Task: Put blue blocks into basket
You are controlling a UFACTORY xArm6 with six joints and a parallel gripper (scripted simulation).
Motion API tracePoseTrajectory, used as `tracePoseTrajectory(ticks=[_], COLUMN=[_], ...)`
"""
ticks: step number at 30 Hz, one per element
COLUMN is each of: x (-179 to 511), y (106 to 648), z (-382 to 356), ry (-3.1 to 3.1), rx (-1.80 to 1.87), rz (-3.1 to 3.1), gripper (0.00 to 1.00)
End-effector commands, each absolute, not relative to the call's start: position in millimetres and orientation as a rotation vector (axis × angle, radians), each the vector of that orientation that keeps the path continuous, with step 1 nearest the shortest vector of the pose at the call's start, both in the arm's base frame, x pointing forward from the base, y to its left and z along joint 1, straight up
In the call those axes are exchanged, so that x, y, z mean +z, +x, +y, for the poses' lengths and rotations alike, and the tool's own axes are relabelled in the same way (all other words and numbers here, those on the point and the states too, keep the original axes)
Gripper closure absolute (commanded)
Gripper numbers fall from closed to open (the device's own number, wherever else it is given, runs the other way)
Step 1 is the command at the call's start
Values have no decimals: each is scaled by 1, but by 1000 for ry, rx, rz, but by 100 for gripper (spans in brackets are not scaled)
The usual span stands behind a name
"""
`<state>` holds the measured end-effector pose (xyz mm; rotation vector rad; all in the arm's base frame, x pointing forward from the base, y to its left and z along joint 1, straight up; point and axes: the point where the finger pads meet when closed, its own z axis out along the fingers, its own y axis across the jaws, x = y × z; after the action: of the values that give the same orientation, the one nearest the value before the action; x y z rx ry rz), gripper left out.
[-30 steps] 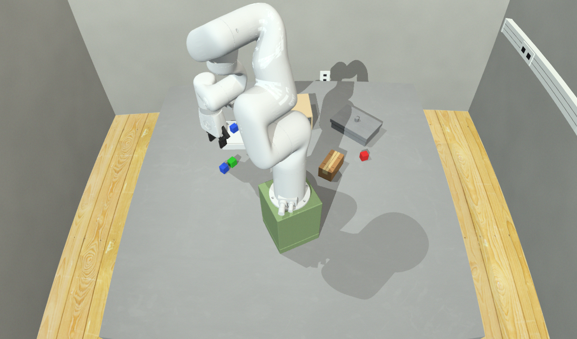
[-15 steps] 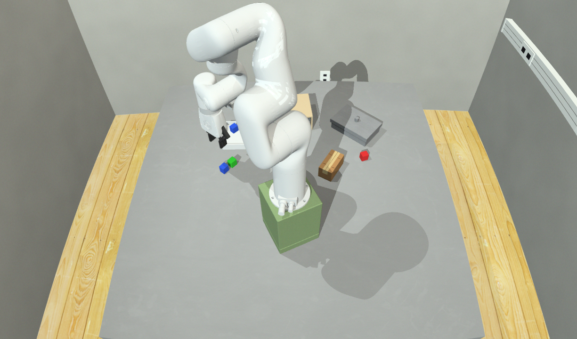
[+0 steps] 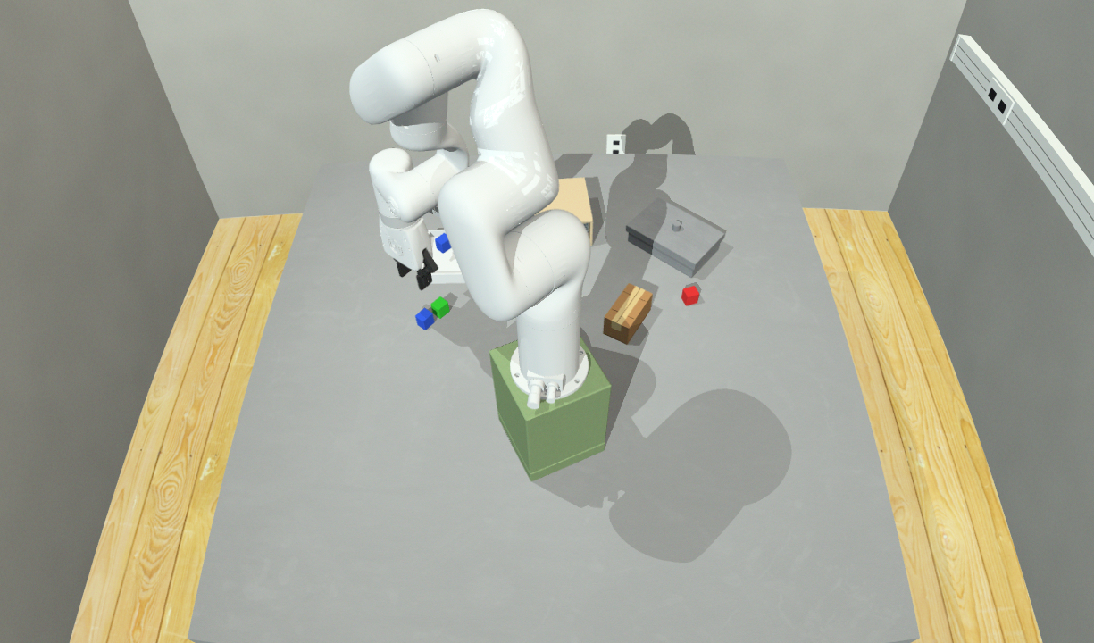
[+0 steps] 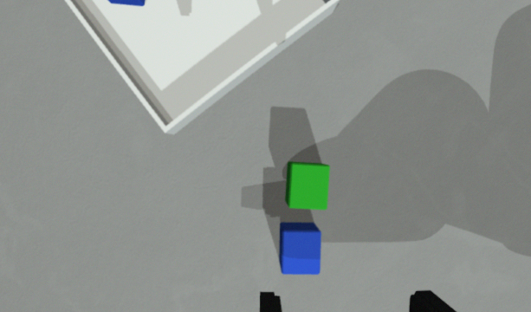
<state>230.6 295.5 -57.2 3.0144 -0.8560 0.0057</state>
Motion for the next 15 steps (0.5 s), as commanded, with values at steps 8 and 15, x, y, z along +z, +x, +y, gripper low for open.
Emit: tracePoseTrajectory(ticks=[8, 15], x=[-110, -137], y=[233, 234], z=[297, 298], ry=[3018, 3018], rx=[8, 8], rz=[-857, -857], gripper=[44, 44])
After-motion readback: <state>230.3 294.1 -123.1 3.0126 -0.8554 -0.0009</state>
